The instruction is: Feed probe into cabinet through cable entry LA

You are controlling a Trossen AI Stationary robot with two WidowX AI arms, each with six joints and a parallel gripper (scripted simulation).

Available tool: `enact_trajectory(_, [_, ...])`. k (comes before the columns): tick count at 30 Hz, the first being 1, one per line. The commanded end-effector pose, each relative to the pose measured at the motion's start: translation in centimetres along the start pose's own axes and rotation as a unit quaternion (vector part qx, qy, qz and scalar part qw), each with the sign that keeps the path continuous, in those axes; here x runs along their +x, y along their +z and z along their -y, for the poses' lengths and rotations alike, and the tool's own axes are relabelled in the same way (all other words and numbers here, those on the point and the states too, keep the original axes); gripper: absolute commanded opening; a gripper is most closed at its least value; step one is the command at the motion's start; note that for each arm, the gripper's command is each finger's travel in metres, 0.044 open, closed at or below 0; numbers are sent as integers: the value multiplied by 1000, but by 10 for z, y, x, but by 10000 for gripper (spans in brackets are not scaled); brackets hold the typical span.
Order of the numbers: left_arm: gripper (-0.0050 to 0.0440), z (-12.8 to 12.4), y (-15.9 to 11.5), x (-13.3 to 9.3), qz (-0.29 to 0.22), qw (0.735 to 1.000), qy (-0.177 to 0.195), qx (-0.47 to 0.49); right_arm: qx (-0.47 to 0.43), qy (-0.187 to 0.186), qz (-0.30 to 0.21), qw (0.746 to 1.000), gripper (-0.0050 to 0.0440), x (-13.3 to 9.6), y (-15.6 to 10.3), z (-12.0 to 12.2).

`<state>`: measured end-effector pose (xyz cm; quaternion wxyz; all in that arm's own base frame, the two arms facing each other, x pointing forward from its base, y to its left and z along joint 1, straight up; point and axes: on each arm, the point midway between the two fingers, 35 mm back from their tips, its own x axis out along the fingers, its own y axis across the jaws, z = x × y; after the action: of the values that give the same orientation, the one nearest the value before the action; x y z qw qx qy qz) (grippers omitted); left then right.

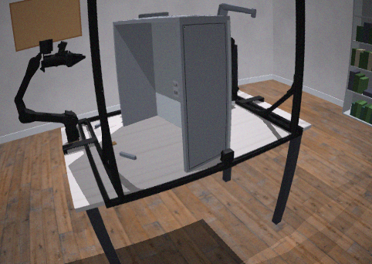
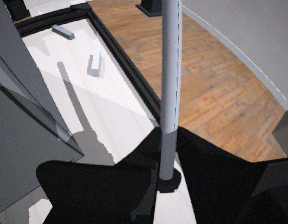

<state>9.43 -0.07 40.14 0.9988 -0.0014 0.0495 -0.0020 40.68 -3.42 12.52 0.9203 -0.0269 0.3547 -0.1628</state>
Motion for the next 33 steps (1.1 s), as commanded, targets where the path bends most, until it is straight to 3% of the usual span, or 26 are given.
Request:
enact_trajectory(1, [440,-1,0,0,0,1000,2,1,-21,-18,19,999,0,4,9,5])
enact_trajectory(33, [440,-1,0,0,0,1000,2,1,-136,-145,113,973,0,5,56,39])
